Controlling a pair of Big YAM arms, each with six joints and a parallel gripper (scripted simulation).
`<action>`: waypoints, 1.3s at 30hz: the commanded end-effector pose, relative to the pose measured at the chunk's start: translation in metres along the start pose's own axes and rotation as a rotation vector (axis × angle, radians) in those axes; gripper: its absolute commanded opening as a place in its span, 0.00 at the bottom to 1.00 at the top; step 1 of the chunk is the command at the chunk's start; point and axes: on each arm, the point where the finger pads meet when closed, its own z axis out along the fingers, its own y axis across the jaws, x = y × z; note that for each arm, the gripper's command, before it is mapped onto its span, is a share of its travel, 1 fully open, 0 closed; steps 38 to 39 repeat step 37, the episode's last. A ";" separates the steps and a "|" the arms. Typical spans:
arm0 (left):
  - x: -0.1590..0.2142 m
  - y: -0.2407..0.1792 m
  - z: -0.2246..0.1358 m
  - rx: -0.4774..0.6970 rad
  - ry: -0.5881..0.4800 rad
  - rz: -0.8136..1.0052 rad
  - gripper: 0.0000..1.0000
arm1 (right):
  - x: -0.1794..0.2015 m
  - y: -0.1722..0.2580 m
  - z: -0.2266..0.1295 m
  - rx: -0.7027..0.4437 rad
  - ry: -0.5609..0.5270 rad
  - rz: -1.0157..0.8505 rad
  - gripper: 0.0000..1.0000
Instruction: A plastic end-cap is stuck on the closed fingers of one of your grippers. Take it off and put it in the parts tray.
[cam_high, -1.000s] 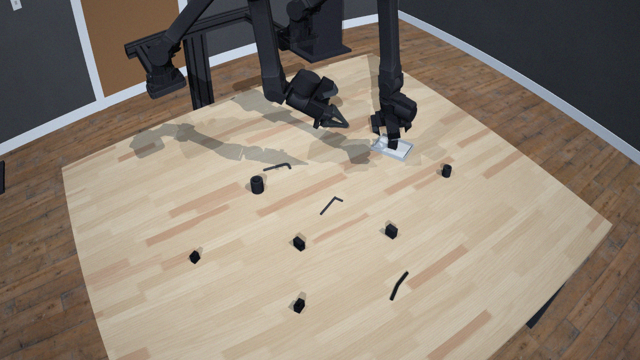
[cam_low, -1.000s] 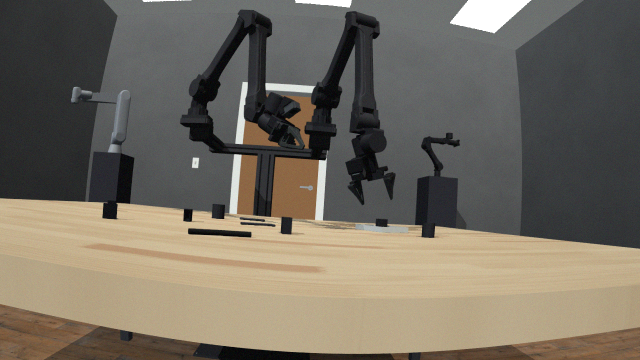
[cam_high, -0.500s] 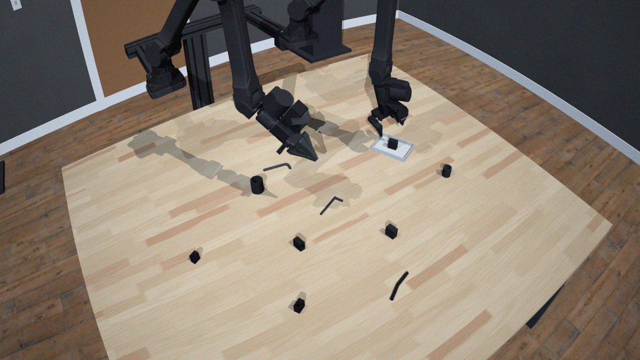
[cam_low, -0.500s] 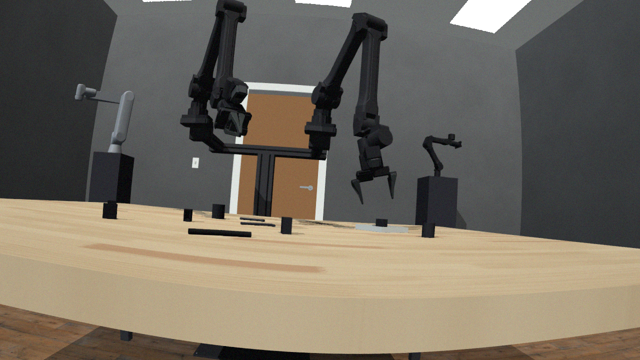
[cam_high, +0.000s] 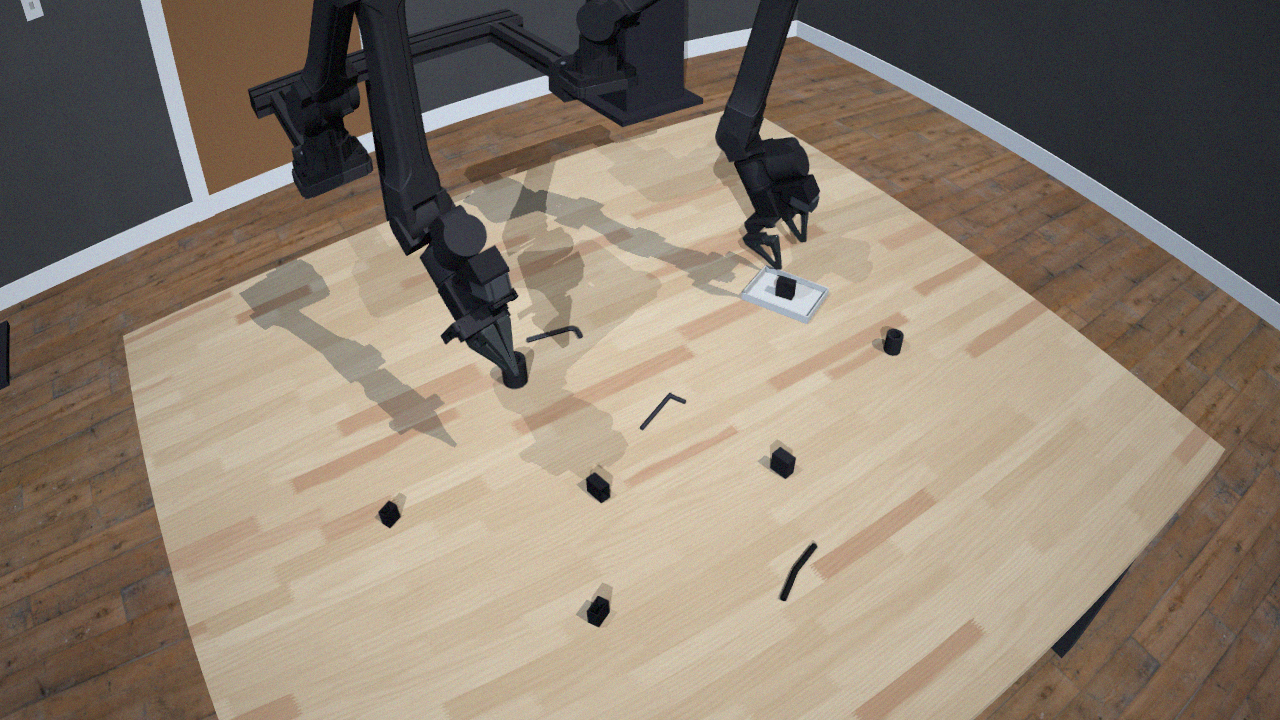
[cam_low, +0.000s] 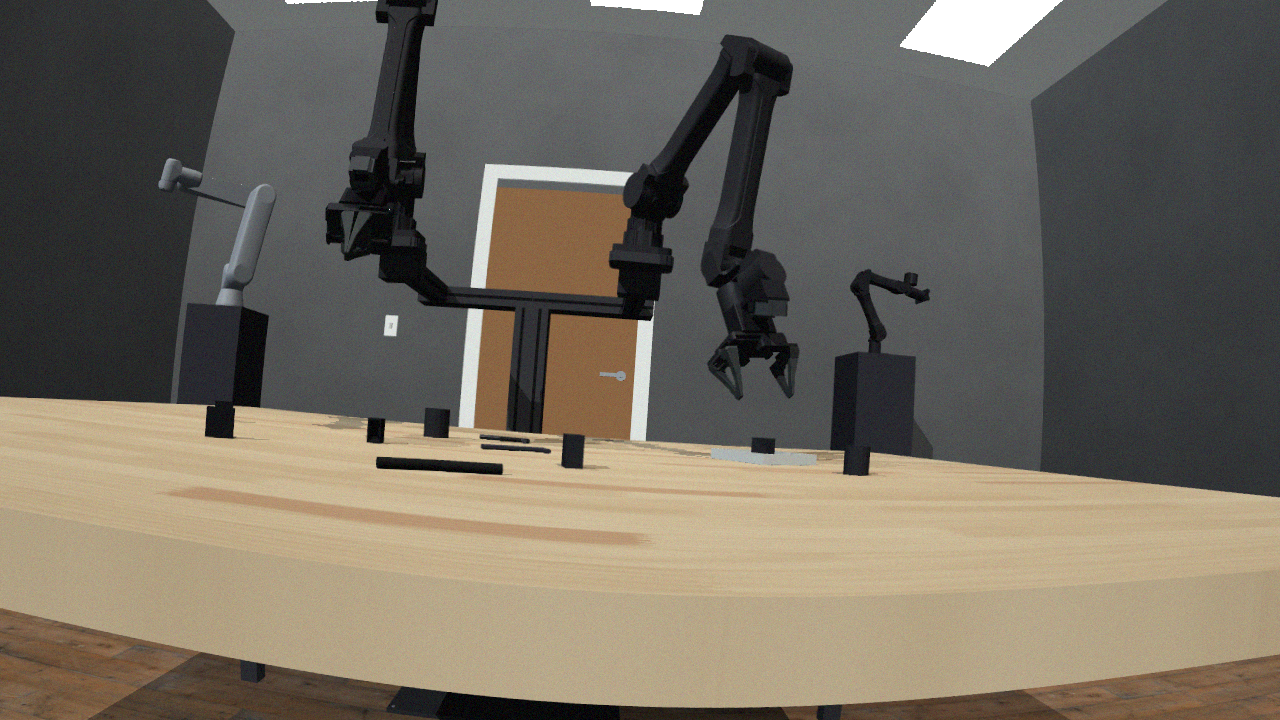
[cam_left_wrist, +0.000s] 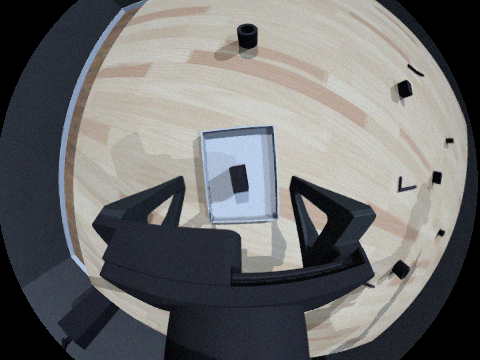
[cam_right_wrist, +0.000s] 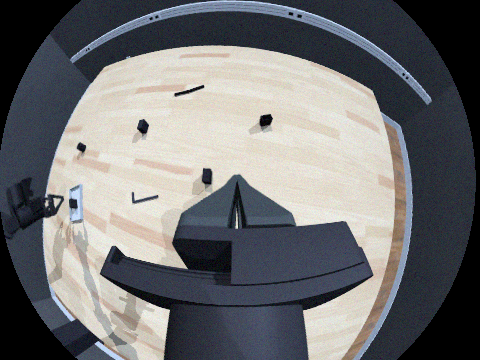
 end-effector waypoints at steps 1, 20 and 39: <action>0.015 0.004 -0.001 -0.011 -0.111 -0.210 1.00 | 0.002 -0.076 -0.024 0.103 0.029 0.074 0.00; 0.018 0.001 -0.002 -0.006 -0.121 -0.188 1.00 | 0.017 -0.106 -0.032 0.150 0.058 0.124 0.00; 0.005 0.003 -0.003 -0.009 -0.148 -0.188 1.00 | 0.014 -0.101 -0.031 0.144 0.045 0.126 0.00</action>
